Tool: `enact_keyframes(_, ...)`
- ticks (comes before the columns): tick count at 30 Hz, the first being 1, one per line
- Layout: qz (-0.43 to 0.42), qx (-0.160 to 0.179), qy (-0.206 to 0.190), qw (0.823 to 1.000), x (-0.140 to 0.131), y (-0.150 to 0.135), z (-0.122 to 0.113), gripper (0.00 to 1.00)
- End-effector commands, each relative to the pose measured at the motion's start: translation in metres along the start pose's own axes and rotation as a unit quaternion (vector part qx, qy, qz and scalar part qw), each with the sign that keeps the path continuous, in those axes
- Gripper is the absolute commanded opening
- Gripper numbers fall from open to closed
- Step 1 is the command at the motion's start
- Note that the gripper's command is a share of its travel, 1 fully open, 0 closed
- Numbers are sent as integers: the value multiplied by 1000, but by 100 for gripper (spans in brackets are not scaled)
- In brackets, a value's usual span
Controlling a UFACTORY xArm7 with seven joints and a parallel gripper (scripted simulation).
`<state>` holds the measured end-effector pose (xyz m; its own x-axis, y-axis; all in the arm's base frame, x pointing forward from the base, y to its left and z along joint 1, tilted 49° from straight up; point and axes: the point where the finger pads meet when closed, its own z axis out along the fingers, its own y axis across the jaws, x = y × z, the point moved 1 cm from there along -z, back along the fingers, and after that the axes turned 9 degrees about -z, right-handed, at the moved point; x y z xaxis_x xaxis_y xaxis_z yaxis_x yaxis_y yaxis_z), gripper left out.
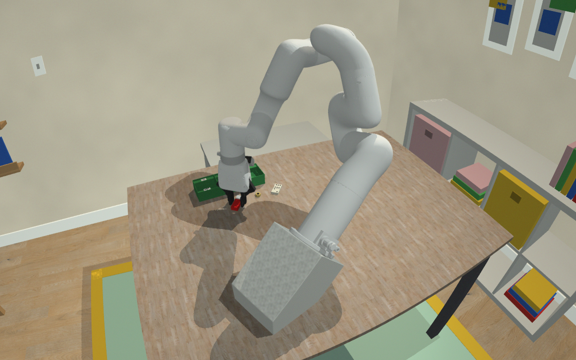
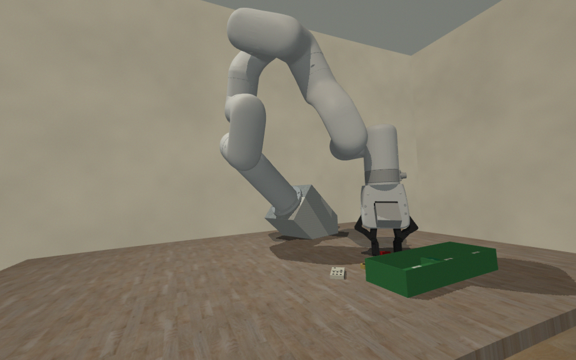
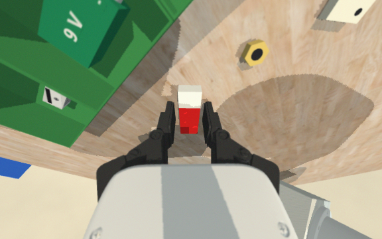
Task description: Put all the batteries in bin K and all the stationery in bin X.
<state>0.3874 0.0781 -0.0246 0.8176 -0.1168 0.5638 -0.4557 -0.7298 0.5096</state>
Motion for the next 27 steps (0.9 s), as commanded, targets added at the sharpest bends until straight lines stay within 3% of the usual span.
enact_keyframes(1,0,2,1,1000,0,-1,-1,38)
enact_keyframes(5,0,2,1,1000,0,-1,-1,38)
enact_keyframes(6,0,2,1,1000,0,-1,-1,0)
enact_keyframes(27,0,2,1,1000,0,-1,-1,0)
